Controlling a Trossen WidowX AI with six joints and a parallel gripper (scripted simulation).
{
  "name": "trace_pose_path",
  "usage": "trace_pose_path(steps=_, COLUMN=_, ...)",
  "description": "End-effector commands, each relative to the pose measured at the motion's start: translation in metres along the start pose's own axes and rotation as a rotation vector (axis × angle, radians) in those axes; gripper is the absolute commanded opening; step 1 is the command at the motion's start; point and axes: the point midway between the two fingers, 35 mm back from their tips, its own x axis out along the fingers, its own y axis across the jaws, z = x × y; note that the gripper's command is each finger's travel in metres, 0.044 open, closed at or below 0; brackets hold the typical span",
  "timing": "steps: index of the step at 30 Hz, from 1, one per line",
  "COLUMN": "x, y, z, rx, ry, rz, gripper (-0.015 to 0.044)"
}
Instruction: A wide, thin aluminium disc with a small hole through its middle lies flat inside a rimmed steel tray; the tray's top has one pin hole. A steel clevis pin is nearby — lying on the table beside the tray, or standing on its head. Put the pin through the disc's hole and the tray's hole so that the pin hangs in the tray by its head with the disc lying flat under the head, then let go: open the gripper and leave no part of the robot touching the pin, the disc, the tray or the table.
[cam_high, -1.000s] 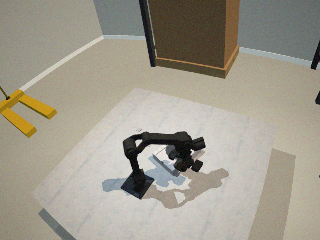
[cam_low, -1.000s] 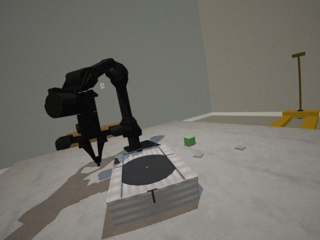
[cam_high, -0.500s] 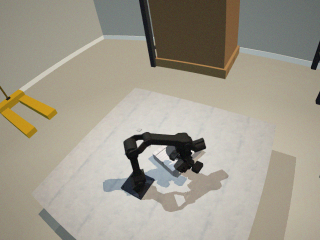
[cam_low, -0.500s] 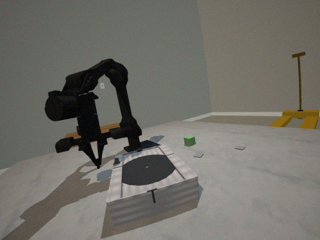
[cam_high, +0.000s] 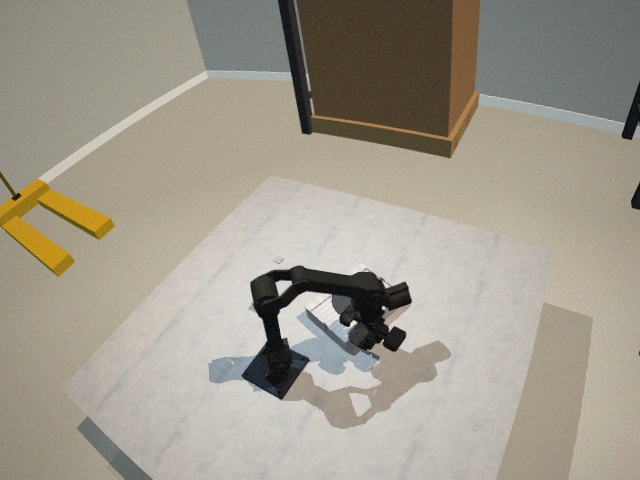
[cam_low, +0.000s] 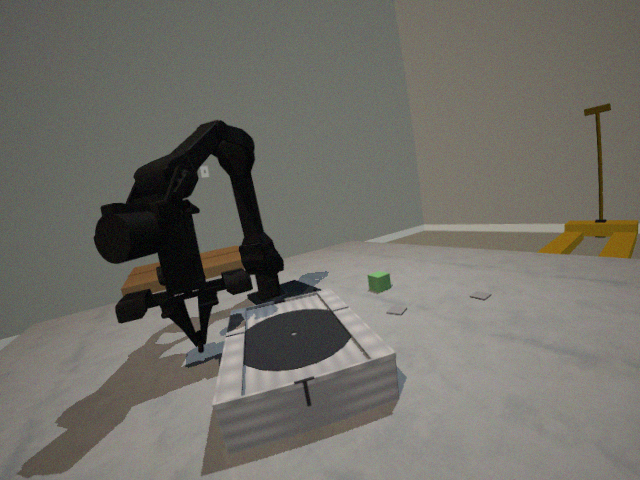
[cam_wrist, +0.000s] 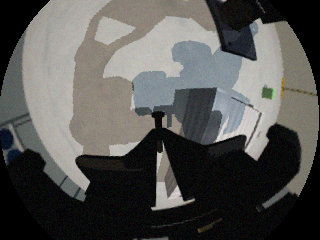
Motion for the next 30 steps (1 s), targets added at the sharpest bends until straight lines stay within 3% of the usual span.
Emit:
trace_pose_path(steps=1, x=0.008, y=-0.002, z=0.002, rx=0.004, ry=-0.004, rz=-0.005, gripper=0.0)
trace_pose_path(steps=30, x=0.039, y=-0.002, z=0.002, rx=0.004, ry=-0.004, rz=-0.005, gripper=0.0)
